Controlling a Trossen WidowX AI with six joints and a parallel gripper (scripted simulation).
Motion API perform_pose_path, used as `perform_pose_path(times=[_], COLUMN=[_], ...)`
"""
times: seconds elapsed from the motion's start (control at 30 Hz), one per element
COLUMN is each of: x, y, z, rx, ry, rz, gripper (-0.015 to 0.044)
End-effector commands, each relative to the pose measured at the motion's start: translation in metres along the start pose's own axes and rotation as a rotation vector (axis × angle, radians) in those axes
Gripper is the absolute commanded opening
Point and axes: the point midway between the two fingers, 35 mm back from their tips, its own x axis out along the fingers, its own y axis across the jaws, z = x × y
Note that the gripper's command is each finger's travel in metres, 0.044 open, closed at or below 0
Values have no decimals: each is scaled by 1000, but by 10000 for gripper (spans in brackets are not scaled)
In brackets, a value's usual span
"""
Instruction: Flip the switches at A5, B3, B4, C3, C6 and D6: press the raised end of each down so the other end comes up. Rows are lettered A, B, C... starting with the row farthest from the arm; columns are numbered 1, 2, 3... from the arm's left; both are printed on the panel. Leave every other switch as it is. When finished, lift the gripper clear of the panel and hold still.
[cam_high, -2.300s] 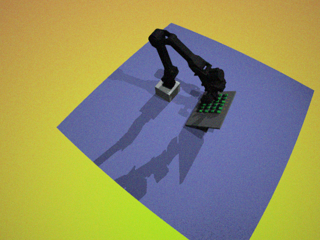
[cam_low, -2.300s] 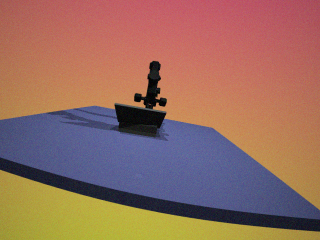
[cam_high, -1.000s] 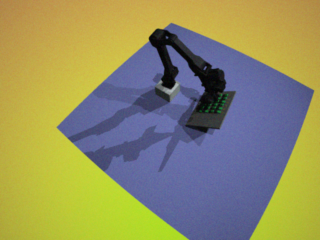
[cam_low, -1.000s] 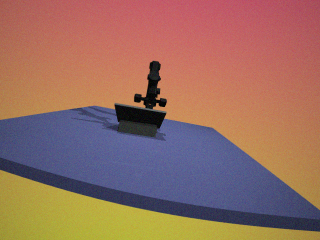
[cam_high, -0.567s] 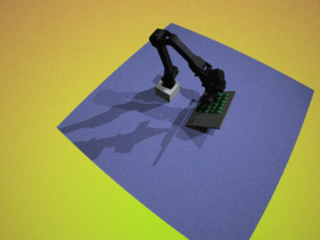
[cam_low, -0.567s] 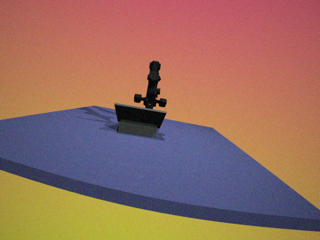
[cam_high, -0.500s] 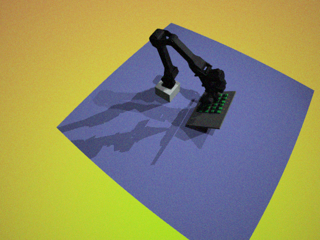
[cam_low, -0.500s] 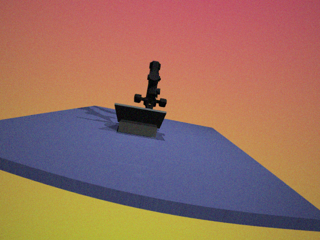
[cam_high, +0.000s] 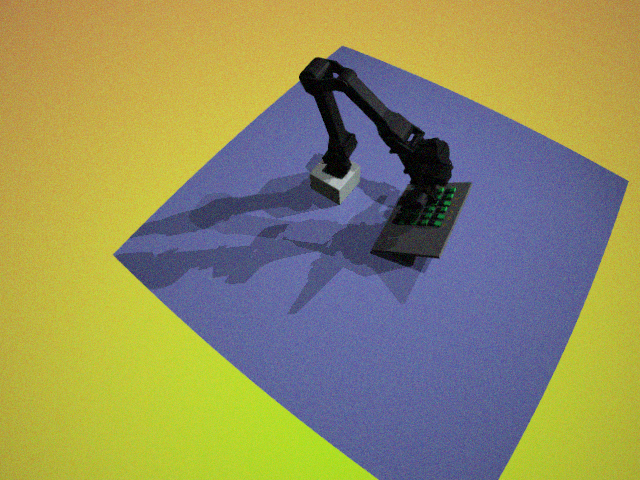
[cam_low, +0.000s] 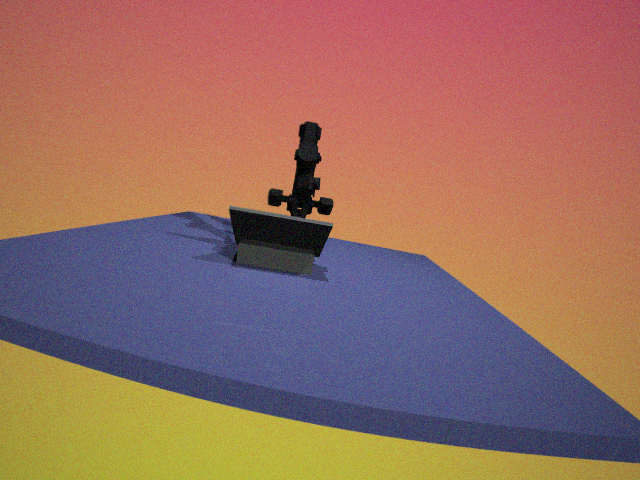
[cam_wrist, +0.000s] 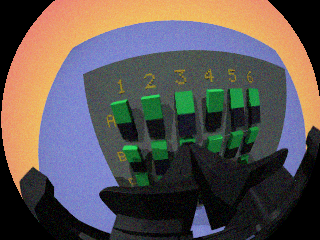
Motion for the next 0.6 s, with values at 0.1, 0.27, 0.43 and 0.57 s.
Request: perform_pose_path(times=[0.1, 0.27, 0.43, 0.57], x=[-26, -64, -64, -64], y=[0, 0, -2, -24], z=[1, -4, -4, -4], rx=[2, 4, 4, 3], ry=[-8, -20, -20, -20], rz=[-2, -4, -4, -6], gripper=[0, 0, 0, 0])
